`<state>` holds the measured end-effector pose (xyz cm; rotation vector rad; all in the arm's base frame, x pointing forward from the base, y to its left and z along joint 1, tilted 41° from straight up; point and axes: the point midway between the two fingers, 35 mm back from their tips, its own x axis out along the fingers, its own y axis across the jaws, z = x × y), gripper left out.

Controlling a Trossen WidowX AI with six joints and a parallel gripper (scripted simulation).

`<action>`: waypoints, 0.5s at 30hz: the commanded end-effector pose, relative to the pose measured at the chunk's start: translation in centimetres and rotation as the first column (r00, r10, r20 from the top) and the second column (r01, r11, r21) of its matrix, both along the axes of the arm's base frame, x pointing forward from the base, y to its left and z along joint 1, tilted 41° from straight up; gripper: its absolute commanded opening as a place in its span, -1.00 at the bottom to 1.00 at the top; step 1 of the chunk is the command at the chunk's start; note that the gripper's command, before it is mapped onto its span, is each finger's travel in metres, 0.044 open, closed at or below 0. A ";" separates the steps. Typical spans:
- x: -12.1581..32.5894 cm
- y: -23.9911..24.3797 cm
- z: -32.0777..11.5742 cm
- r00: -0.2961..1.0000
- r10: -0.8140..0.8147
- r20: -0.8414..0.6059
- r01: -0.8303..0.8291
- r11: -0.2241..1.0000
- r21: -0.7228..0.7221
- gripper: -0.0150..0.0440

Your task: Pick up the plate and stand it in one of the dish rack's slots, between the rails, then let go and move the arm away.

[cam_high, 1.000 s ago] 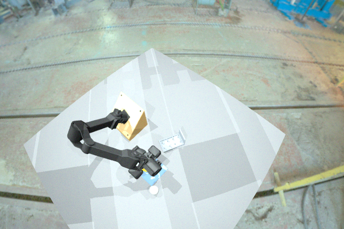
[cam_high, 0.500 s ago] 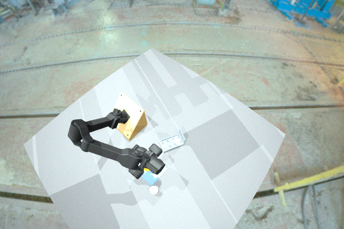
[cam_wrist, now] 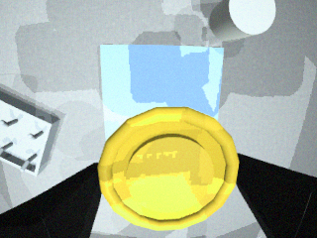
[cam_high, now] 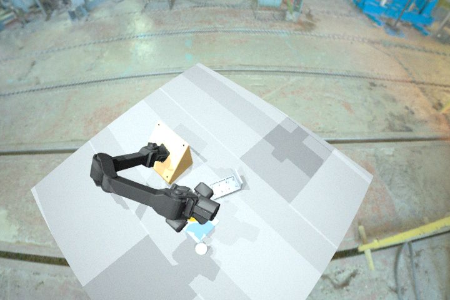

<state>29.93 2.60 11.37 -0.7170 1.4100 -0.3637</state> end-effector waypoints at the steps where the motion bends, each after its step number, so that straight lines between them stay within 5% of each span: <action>1: -0.3 1.5 1.5 1.000 -0.003 0.000 0.003 1.000 0.003 -0.49; 15: -0.9 4.2 5.1 1.000 -0.005 0.002 0.005 1.000 -0.008 -0.49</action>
